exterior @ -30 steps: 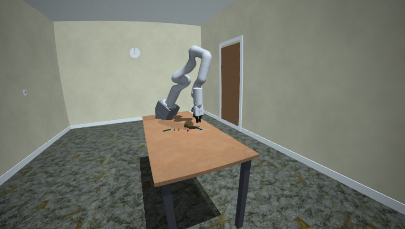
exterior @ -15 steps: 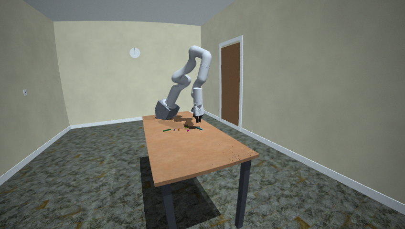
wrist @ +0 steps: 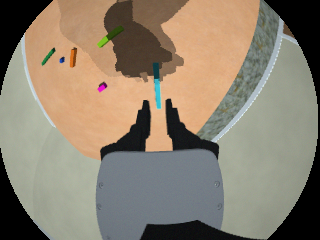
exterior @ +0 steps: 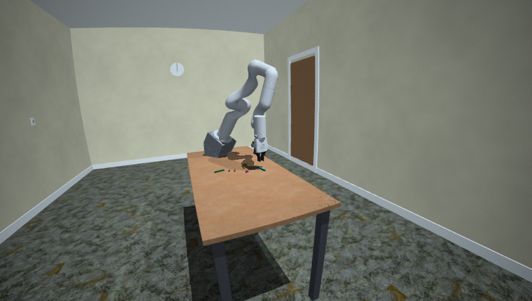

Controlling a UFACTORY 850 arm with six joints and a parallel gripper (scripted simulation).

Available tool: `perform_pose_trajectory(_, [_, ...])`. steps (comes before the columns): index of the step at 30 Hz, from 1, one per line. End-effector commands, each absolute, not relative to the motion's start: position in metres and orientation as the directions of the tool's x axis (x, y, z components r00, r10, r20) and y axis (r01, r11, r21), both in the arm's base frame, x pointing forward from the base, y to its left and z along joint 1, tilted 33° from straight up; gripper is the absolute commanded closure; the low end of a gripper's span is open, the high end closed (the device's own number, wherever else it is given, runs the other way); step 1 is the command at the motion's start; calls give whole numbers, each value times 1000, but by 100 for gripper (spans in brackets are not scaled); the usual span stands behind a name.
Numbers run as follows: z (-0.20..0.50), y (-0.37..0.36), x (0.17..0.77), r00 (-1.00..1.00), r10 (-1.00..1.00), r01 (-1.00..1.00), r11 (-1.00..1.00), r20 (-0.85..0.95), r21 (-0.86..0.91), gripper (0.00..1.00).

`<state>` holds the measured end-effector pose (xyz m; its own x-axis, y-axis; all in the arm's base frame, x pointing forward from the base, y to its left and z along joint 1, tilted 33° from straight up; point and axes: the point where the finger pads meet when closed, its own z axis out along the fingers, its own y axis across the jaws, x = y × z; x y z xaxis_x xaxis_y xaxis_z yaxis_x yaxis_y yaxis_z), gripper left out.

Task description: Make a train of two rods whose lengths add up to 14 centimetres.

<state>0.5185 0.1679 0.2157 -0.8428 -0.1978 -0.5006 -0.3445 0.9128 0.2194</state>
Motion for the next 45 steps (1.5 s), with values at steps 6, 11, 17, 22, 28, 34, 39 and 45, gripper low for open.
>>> perform_pose_trajectory(6, [214, 169, 520, -842, -198, -345, 913, -501, 219, 76])
perform_pose_trajectory(11, [211, 170, 522, -843, -198, -345, 913, -501, 220, 76])
perform_pose_trajectory(17, [207, 172, 524, -843, -198, -345, 913, -501, 220, 76])
perform_pose_trajectory(22, [202, 174, 527, -843, -198, -345, 913, -501, 220, 76])
perform_pose_trajectory(28, [194, 178, 531, -843, -198, -345, 913, -501, 220, 76])
perform_pose_trajectory(34, [189, 180, 533, -843, -198, -345, 913, -501, 220, 76])
perform_pose_trajectory(39, [183, 182, 536, -843, -198, -345, 913, -501, 220, 76])
perform_pose_trajectory(45, [178, 185, 539, -843, -198, -345, 913, -501, 220, 76])
